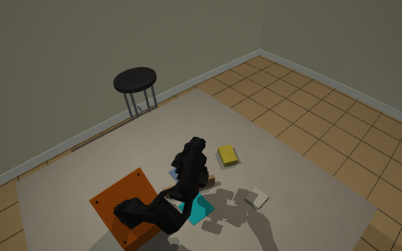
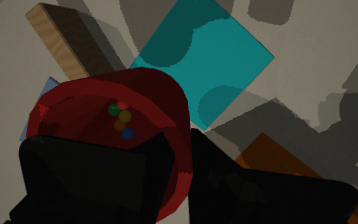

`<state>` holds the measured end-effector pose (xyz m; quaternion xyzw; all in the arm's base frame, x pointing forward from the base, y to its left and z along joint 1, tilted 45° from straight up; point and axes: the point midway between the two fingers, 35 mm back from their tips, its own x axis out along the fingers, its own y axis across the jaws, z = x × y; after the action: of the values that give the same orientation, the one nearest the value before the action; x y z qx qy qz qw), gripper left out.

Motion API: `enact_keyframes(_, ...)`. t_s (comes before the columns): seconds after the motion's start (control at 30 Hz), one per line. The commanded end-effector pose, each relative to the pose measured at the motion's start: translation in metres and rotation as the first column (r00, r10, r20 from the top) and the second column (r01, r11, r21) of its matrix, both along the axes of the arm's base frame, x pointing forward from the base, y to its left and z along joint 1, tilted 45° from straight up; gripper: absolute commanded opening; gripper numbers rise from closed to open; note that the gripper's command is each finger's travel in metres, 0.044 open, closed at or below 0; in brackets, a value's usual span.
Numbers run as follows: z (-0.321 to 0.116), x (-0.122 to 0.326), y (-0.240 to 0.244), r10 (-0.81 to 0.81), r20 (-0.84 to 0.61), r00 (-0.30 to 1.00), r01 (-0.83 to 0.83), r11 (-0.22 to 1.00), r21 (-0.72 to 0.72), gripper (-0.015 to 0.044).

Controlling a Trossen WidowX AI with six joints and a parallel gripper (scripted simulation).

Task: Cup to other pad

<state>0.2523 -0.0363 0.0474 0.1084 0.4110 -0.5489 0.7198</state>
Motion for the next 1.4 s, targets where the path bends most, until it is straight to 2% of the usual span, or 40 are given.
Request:
enact_keyframes(0.0, 0.004, -0.005, -0.006, 0.002, -0.007, 1.0, -0.002, 1.0, -0.006, 0.0)
enact_keyframes(0.7, 0.026, -0.022, -0.03, 0.002, -0.008, 1.0, -0.002, 1.0, -0.009, 0.0)
enact_keyframes(1.37, 0.012, -0.02, -0.045, 0.002, -0.008, 1.0, -0.002, 1.0, -0.008, 0.0)
